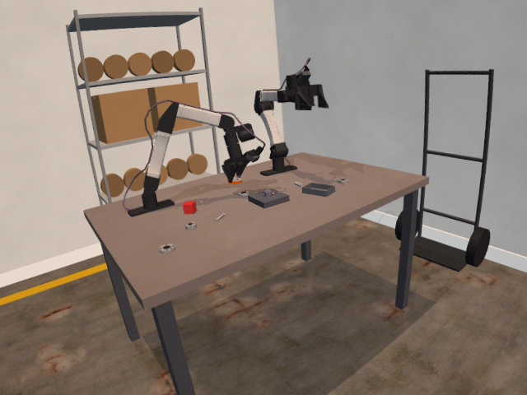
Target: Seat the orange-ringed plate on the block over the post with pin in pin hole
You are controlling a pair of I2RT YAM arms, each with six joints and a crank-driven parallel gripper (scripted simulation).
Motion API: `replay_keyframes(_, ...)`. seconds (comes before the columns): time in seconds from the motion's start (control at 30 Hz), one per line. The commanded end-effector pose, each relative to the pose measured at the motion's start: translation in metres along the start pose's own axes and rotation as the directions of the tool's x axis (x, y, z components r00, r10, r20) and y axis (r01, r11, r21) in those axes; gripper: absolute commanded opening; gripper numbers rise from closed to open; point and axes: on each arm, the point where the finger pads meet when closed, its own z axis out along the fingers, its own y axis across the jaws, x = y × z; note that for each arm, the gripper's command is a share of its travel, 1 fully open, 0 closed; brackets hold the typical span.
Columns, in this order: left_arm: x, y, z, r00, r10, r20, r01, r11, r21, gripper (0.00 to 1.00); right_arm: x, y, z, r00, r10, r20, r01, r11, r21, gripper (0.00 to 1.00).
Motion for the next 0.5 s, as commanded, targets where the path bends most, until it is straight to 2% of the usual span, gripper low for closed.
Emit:
replay_keyframes(0.0,-0.003,0.001,-0.004,1.000,0.009,0.002,-0.009,1.000,0.002,1.00,0.001,0.003,-0.013,0.993,0.116,0.036,-0.117,0.993,0.029,0.00)
replay_keyframes(0.13,-0.003,0.001,-0.004,1.000,0.009,0.002,-0.009,1.000,0.002,1.00,0.030,0.013,-0.011,0.984,0.172,0.046,-0.174,0.982,0.070,0.00)
replay_keyframes(0.23,-0.003,0.001,-0.004,1.000,0.009,0.002,-0.009,1.000,0.002,1.00,0.032,0.040,-0.029,0.968,0.232,0.096,-0.235,0.972,0.016,0.00)
replay_keyframes(0.37,-0.003,0.001,-0.004,1.000,0.009,0.002,-0.009,1.000,0.002,1.00,0.066,0.043,-0.009,0.957,0.269,0.105,-0.279,0.955,0.097,0.00)
replay_keyframes(0.47,-0.003,0.001,-0.004,1.000,0.009,0.002,-0.009,1.000,0.002,1.00,0.063,0.058,-0.027,0.950,0.285,0.127,-0.291,0.956,0.037,0.00)
